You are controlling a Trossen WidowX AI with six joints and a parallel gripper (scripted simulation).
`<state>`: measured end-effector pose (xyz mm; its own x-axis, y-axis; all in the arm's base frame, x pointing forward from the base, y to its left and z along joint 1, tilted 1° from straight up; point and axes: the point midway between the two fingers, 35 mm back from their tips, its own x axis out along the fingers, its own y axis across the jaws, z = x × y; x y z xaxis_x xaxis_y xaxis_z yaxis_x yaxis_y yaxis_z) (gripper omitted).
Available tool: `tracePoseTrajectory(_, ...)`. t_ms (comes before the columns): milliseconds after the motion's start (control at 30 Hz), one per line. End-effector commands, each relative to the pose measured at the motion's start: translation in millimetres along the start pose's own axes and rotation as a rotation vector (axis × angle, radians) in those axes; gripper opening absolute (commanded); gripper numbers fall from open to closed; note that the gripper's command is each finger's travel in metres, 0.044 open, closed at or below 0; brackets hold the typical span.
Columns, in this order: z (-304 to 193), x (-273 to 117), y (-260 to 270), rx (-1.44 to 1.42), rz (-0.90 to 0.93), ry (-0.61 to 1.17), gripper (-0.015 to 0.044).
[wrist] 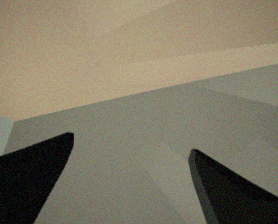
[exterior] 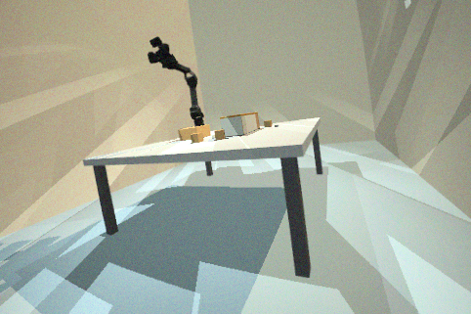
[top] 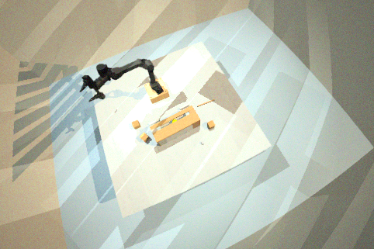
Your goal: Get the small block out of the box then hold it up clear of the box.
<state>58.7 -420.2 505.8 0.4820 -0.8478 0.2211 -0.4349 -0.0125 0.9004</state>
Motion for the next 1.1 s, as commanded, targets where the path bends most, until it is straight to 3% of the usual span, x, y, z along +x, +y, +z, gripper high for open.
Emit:
tracePoseTrajectory(0,-9.0,21.8,-72.5,0.024,-0.197,0.0,0.04)
tracePoseTrajectory(267,-49.4,27.2,-193.0,0.002,-0.553,0.054,0.04)
tracePoseTrajectory(500,-94.2,-2.0,-292.0,-0.073,-0.883,0.145,0.04)
tracePoseTrajectory(767,-145.5,-75.4,-386.8,-0.228,-1.283,0.309,0.04)
tracePoseTrajectory(1067,-184.3,-197.4,-449.7,-0.494,-1.75,0.576,0.04)
